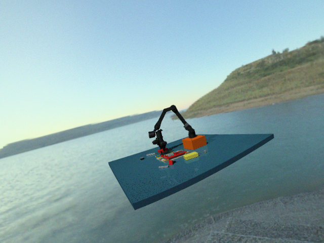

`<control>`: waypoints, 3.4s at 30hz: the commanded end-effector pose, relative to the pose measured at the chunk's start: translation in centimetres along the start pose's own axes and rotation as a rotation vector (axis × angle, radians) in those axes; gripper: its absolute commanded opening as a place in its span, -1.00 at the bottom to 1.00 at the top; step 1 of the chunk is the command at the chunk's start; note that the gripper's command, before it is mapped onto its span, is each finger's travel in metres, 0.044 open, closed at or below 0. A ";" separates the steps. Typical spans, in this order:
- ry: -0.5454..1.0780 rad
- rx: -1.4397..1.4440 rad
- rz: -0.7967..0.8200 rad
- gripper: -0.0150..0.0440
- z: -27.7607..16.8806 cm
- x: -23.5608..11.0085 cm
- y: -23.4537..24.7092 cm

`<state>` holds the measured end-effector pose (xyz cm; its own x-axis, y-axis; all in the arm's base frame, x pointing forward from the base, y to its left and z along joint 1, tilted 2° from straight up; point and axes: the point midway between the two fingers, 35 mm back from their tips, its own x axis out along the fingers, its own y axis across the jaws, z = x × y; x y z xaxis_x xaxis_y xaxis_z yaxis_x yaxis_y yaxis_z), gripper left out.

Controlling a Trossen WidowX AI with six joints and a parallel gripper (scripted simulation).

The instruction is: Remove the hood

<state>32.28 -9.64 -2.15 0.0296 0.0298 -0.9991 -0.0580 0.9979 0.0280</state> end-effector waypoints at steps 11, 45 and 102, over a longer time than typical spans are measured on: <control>0.008 0.003 0.002 -0.49 -0.4 1.2 0.1; 0.008 0.003 0.002 -0.49 -0.4 2.7 0.1; 0.012 0.000 0.003 1.00 -0.2 -4.3 0.1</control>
<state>31.93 -9.66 2.04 0.0163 0.0340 -0.9993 -0.0552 0.9979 0.0330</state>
